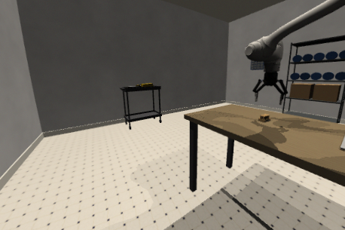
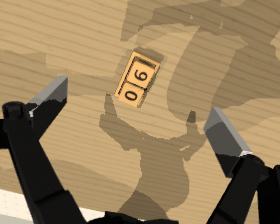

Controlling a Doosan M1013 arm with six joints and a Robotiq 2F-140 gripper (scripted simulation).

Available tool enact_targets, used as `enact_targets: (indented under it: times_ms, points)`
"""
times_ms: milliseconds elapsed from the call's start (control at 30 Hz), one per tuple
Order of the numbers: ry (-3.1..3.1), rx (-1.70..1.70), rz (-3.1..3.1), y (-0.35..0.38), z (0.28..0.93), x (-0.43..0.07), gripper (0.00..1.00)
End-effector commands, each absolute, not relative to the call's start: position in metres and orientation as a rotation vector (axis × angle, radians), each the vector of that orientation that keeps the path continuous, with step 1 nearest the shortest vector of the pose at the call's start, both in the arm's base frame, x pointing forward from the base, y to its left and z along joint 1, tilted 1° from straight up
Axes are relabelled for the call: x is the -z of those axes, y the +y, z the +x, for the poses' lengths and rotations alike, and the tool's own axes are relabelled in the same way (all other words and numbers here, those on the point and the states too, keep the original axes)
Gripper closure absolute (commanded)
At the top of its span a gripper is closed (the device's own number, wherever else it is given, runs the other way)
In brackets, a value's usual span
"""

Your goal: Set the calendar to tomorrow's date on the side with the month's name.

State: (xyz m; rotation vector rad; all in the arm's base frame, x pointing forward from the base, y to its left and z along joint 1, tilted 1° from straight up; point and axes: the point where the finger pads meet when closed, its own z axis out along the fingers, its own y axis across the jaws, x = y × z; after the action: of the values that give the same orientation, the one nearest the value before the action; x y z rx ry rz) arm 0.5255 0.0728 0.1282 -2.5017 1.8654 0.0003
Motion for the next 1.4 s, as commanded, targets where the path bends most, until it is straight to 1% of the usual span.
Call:
enact_targets:
  times_ms: [0,267,300,1367]
  points:
    - [2.043,0.006,-2.367,0.0729,0.5255,-0.1268,0.00]
    - [2.128,0.005,-2.291,0.0729,0.5255,-0.1260,0.00]
    - [2.128,0.005,-2.291,0.0729,0.5255,-0.1260,0.72]
    - [2.128,0.005,-2.291,0.0729,0.5255,-0.1260,0.72]
